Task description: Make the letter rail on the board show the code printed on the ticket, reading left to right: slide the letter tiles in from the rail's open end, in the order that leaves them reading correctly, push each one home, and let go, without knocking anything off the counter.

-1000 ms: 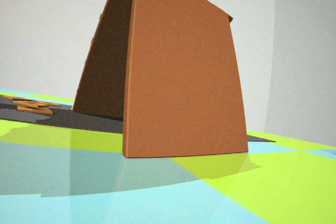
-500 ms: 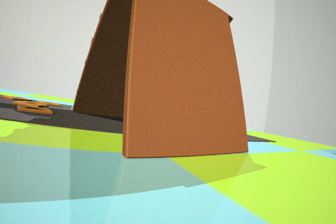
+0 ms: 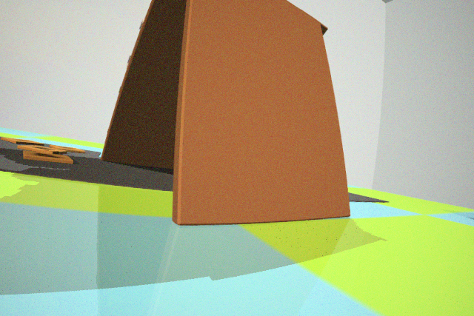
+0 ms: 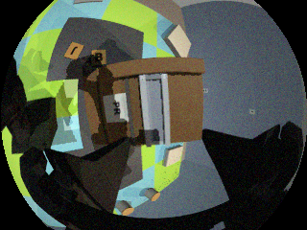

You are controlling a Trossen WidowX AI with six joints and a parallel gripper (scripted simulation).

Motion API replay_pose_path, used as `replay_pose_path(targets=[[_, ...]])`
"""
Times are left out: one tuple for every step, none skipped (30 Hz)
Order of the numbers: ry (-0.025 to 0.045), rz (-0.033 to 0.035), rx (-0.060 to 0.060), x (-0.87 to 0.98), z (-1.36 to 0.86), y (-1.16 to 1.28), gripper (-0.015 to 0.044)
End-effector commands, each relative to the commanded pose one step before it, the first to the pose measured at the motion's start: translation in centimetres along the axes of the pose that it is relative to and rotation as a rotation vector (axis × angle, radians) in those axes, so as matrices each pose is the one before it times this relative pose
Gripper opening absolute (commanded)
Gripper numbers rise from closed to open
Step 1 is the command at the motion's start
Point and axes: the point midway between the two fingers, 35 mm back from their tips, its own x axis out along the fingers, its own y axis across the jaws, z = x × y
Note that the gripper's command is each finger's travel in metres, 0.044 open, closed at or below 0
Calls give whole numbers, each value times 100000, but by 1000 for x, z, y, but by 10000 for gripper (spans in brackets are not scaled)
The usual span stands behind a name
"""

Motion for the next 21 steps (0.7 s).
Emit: replay_pose_path(targets=[[-377, 4331, 12783, 625, -1008, -54, 340], [-31, 1432, 5052, 241, -330, -41, 340], [54, 1427, 5046, 247, -330, -58, 340], [138, 1417, 5041, 253, -328, -76, 340], [246, 1529, 5496, 283, -356, -102, 340], [408, 1746, 6380, 338, -408, -142, 340], [552, 1745, 6533, 357, -411, -174, 340], [683, 1690, 6524, 368, -400, -203, 340], [809, 1624, 6515, 378, -387, -231, 340], [928, 1550, 6506, 389, -371, -258, 340], [1041, 1466, 6498, 400, -354, -284, 340], [1147, 1374, 6489, 411, -334, -308, 340], [1247, 1251, 6496, 414, -316, -333, 340], [1338, 1045, 6551, 393, -306, -360, 340], [1314, 826, 6150, 362, -269, -360, 340], [1342, 712, 6039, 364, -241, -370, 340], [1384, 610, 6034, 373, -216, -385, 340], [1419, 505, 6028, 382, -191, -397, 340], [1446, 398, 6023, 391, -165, -408, 340], [1465, 290, 6017, 400, -139, -417, 340], [1475, 180, 6013, 408, -111, -424, 340]])
